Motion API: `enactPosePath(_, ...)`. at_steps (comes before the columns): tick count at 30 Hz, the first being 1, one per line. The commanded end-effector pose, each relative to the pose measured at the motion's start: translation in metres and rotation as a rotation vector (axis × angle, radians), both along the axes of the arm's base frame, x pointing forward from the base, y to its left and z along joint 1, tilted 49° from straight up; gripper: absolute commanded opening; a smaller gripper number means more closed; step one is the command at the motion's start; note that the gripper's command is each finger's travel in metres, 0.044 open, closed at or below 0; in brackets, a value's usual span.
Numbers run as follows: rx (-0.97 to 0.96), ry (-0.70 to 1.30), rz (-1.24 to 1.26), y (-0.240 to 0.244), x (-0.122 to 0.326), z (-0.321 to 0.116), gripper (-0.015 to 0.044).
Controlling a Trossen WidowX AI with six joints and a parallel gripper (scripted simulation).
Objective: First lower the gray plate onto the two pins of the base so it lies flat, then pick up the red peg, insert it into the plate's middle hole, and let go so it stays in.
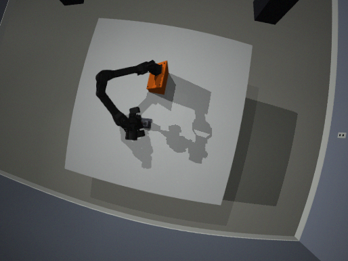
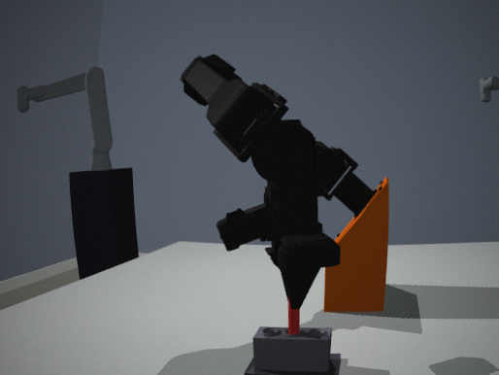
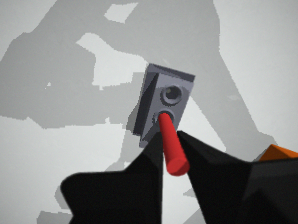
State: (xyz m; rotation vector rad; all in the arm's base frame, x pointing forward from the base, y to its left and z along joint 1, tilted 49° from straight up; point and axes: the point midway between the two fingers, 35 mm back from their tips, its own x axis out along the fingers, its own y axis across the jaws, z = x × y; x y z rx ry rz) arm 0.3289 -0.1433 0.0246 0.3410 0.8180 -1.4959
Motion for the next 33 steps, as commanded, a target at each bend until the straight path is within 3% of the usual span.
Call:
enactPosePath(1,0.0,0.0,0.0,0.0,0.0,0.0,0.0053)
enactPosePath(5,0.0,0.0,0.0,0.0,0.0,0.0,0.015)
enactPosePath(33,-0.003,0.008,0.005,0.012,0.001,0.007,0.015)
